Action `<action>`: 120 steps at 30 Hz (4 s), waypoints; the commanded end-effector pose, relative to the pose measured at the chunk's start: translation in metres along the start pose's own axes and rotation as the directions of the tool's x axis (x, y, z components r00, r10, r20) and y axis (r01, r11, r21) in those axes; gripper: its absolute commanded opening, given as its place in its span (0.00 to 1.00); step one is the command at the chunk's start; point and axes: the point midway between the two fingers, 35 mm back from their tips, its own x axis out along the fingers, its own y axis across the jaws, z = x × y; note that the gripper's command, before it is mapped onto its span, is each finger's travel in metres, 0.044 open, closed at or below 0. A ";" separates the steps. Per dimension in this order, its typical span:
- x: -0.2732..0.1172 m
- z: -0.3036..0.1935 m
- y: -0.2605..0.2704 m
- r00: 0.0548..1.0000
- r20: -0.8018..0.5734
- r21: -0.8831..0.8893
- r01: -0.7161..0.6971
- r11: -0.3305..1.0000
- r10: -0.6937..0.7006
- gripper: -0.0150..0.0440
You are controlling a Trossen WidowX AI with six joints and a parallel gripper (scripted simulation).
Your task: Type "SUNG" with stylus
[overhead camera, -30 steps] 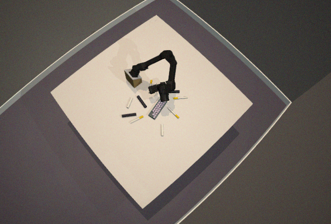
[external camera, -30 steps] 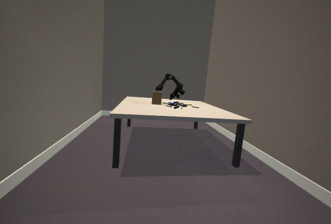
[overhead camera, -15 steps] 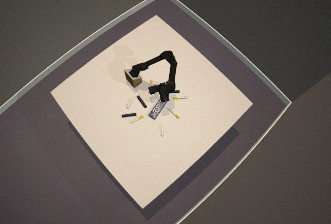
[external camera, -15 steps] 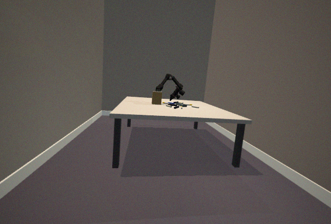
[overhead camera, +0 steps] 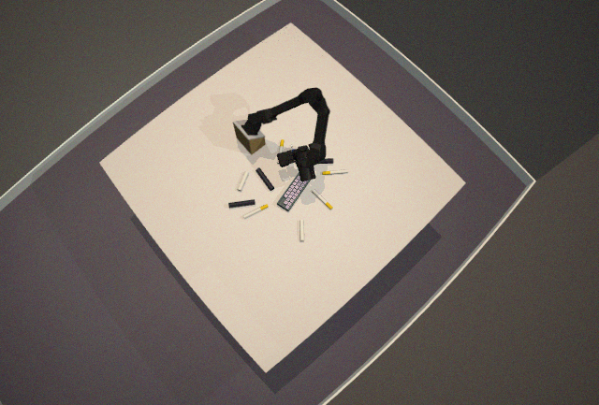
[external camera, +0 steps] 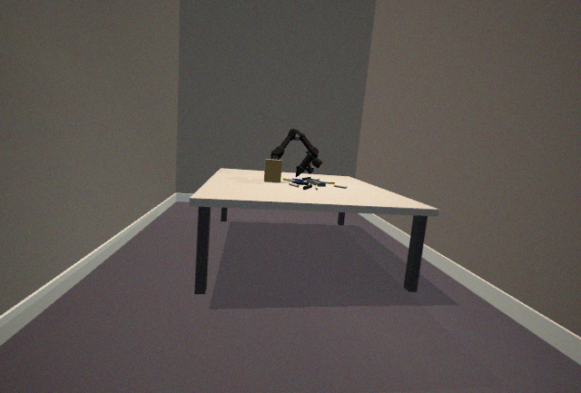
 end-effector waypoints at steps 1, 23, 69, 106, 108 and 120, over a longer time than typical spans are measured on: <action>0.004 0.002 0.000 1.000 -0.004 0.007 -0.005 1.000 0.005 0.51; 0.017 0.009 0.000 1.000 -0.005 0.007 -0.005 1.000 0.005 0.51; -0.022 -0.012 0.000 1.000 -0.001 0.002 -0.001 1.000 0.001 0.25; -0.040 0.093 -0.083 0.735 0.671 -0.017 0.149 0.989 -0.099 0.25; -0.045 0.097 -0.085 0.702 0.705 -0.017 0.149 0.989 -0.094 0.25; -0.077 0.112 -0.089 0.471 0.881 -0.026 0.151 0.988 -0.049 0.25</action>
